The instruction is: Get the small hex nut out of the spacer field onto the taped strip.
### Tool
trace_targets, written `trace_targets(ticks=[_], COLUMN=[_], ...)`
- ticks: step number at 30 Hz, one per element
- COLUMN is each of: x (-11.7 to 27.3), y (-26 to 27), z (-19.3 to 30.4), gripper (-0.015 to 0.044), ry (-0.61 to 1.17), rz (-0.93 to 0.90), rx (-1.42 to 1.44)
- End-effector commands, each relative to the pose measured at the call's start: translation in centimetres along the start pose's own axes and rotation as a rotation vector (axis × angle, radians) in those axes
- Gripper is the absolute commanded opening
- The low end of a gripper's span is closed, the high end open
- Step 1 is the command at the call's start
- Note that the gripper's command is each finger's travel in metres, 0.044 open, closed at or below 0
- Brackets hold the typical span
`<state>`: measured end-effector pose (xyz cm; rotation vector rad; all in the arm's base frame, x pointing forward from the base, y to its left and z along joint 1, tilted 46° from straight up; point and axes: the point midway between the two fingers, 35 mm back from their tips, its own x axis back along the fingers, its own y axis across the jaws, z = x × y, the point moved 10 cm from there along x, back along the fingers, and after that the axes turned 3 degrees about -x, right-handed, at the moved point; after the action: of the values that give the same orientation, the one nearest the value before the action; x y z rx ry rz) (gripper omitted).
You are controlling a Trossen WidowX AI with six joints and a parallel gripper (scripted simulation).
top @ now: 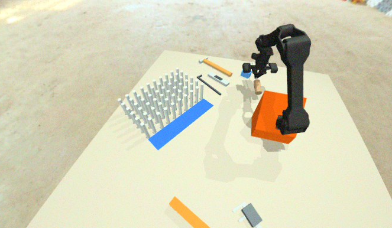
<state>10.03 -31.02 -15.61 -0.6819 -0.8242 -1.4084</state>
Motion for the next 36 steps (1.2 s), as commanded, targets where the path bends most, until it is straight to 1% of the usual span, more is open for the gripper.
trace_targets(ticks=[1,36], x=[0.0,-0.7], y=[-0.4,-3.0], z=[-0.3,-1.4], gripper=[0.0000,0.0000], ry=[-0.010,-0.009], rz=[-0.014,-0.108], rx=[-0.167,-1.383])
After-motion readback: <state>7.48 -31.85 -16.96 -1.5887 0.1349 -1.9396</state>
